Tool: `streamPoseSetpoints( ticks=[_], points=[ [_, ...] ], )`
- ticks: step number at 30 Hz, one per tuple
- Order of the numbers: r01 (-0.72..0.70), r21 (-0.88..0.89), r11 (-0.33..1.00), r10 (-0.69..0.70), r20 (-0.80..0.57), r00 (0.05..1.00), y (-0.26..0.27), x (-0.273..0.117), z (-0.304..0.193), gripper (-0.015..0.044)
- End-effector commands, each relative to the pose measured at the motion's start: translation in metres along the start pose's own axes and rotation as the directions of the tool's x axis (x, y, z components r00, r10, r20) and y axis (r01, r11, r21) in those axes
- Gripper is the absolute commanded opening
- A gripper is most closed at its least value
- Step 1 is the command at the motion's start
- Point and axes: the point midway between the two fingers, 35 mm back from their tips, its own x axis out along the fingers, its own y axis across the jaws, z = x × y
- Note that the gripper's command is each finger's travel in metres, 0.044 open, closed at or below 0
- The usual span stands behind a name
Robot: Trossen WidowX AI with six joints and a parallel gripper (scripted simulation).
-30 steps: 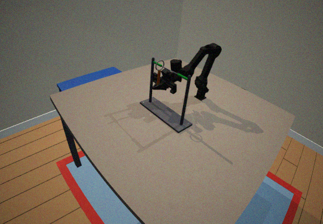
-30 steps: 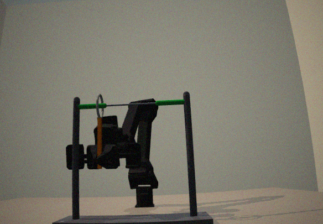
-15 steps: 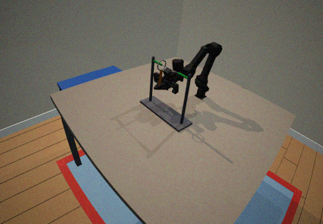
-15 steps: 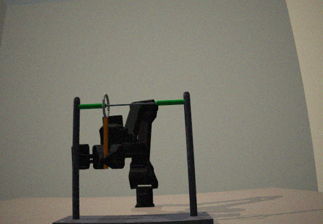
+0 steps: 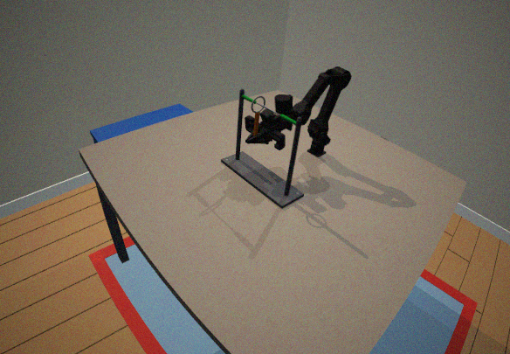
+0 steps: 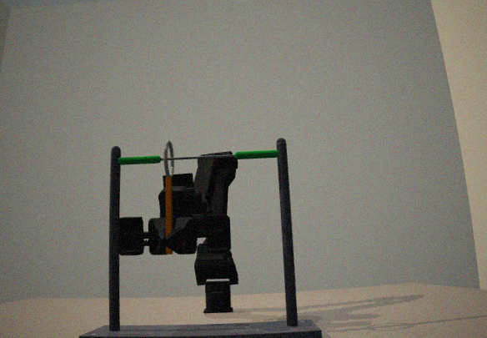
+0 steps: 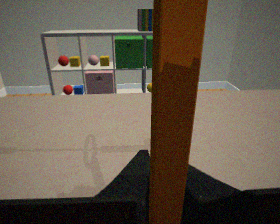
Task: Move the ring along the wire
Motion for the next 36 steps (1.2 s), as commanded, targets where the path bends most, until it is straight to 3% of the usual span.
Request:
streamPoseSetpoints(
  ticks=[1, 36],
  points=[
    [0.002, 0.006, 1.000, -0.002, 0.002, 1.000, 0.004, -0.001, 0.001, -0.0150],
    [-0.006, 0.009, 1.000, 0.006, 0.001, 1.000, 0.040, 0.000, 0.002, -0.0150]
  ],
)
